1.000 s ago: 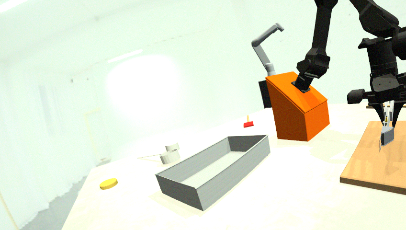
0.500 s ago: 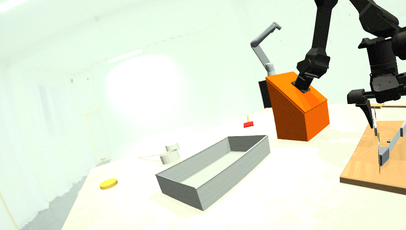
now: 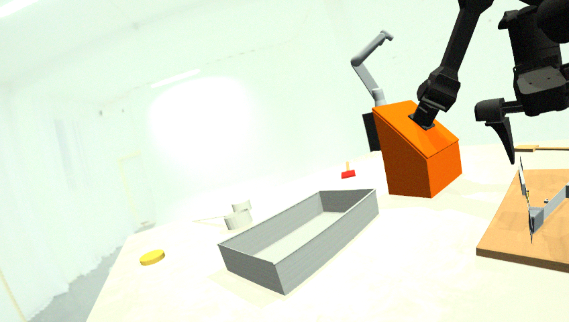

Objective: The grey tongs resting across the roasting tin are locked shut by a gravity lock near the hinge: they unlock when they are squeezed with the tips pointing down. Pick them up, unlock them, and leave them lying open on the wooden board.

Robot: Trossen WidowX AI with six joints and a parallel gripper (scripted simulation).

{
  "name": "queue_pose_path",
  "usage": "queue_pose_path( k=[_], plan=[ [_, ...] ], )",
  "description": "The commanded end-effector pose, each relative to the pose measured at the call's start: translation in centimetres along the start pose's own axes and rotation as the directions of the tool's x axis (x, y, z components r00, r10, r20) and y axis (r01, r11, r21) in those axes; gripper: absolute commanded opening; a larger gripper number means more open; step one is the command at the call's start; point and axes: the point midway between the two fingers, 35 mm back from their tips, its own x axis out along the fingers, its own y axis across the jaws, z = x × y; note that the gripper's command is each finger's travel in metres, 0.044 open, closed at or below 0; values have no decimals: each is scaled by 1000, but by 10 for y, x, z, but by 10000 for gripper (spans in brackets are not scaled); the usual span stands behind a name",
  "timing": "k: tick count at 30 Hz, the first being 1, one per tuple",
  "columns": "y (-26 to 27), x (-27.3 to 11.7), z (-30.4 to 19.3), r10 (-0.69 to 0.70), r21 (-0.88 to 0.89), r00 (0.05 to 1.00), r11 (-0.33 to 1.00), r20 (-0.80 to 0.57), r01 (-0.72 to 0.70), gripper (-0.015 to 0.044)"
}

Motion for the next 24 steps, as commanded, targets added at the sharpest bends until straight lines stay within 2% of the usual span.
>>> queue_pose_path(
  k=[1,5,8,13,24],
  plan=[
    [-5,-34,39,14,5,1000,1000,-1,-14,440],
    [-12,-60,63,36,12,999,999,5,-36,440],
    [-12,-63,63,35,13,999,999,6,-35,440],
    [-12,-100,56,24,19,1000,1000,18,-24,440],
    [-12,-102,55,23,20,1000,1000,19,-23,440]
  ],
)
